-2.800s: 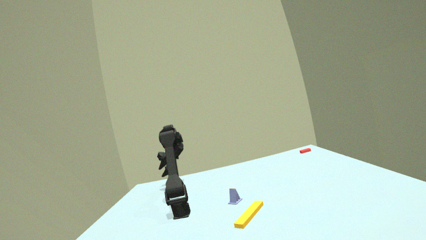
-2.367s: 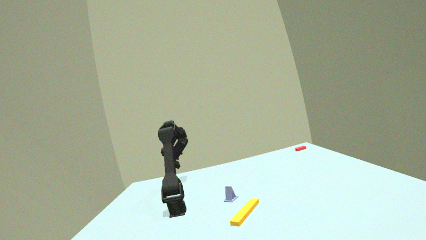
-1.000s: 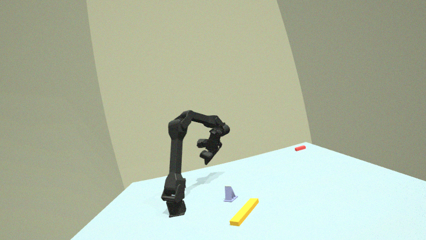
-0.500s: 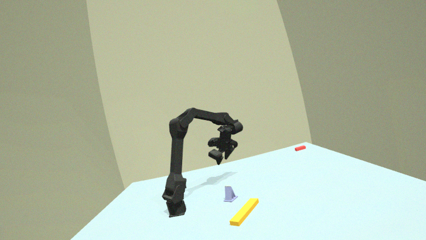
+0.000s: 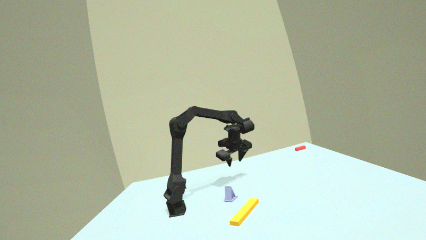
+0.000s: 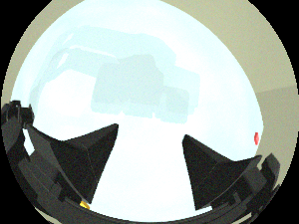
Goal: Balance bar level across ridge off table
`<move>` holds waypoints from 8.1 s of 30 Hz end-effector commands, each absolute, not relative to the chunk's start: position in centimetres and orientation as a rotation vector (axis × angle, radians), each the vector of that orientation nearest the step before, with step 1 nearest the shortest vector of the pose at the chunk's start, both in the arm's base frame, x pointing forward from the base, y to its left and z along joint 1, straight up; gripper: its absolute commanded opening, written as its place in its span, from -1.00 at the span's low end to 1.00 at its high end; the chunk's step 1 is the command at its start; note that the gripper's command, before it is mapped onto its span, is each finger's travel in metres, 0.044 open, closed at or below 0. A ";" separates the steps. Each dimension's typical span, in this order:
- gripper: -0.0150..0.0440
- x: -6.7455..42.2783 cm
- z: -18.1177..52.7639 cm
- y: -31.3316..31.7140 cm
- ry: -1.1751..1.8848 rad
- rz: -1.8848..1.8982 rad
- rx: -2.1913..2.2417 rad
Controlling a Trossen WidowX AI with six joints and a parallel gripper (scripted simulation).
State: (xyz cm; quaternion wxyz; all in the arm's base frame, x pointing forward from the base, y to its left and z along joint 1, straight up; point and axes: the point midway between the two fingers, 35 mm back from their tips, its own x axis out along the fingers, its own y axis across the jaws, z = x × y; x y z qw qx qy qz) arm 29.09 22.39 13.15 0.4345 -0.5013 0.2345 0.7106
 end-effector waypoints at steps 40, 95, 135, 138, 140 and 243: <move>0.58 31.4 12.0 -3.4 1.255 0.966 -0.901; 0.58 28.5 4.8 -10.3 1.417 0.731 -0.765; -0.49 28.8 6.7 -10.3 1.412 0.736 -0.767; -0.49 28.9 7.5 -10.3 1.412 0.735 -0.767; -0.49 28.9 8.0 -10.4 1.413 0.735 -0.767; -0.49 24.5 12.2 4.9 1.426 0.706 -0.716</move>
